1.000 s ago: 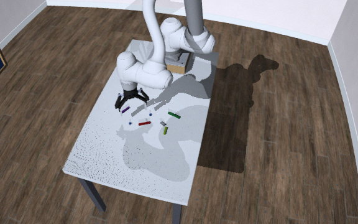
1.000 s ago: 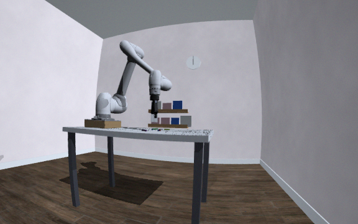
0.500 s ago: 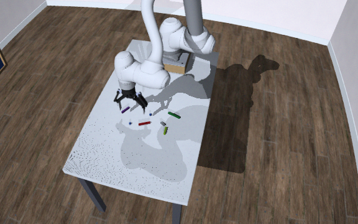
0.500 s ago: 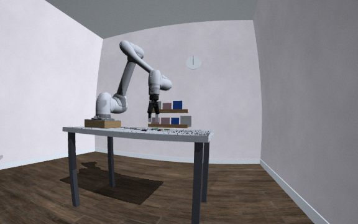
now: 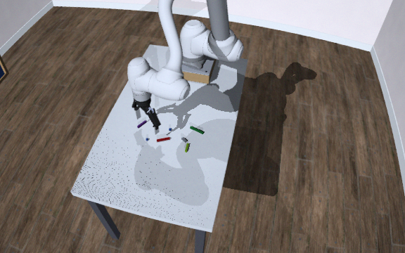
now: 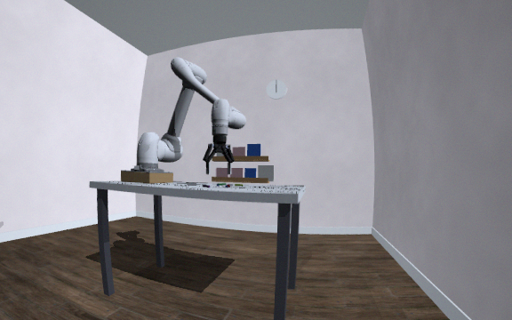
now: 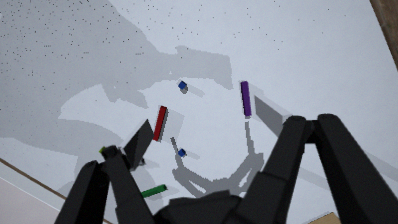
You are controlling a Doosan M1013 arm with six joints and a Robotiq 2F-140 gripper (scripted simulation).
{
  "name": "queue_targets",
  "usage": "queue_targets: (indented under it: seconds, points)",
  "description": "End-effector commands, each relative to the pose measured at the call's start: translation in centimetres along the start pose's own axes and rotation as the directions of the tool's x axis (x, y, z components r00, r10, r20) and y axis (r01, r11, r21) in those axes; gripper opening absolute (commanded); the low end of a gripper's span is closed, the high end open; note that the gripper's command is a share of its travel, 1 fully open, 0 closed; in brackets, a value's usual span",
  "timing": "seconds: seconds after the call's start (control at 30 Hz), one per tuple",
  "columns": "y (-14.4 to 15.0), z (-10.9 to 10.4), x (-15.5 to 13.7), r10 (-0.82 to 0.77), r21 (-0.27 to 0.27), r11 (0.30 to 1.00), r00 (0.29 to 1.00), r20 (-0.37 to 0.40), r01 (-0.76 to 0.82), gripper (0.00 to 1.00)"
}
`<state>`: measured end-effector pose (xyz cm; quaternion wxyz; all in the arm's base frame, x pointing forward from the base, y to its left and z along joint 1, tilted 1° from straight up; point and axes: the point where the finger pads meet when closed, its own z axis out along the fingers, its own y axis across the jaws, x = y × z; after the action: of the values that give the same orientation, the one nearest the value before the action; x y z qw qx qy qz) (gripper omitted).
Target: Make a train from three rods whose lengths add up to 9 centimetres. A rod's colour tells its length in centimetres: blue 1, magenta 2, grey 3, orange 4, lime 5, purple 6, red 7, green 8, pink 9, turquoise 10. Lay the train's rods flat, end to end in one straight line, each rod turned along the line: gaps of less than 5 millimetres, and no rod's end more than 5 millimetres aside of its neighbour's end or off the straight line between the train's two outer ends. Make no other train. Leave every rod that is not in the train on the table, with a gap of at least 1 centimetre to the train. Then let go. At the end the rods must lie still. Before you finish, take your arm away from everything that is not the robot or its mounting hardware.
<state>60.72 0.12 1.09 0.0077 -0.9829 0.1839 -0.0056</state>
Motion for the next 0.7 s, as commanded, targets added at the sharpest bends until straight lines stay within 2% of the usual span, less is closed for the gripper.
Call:
queue_targets:
  seconds: [0.0,0.23,0.3,0.37,0.47,0.67]
  points:
    - [0.2,0.0,0.1,0.166,-0.013,0.986,0.986,-0.005,-0.166,1.0]
    - [0.6,0.0,0.4,0.421,-0.011,0.907,0.907,-0.009,-0.421,1.0]
    - [0.6,0.0,0.4,0.421,-0.011,0.907,0.907,-0.009,-0.421,1.0]
    - [0.8,0.0,0.5,0.541,-0.01,0.841,0.841,-0.01,-0.541,1.0]
    - [1.0,0.0,0.6,0.623,-0.009,0.782,0.782,-0.011,-0.623,1.0]
    - [1.3,-0.1,0.8,0.785,-0.006,0.619,0.619,-0.013,-0.785,1.0]
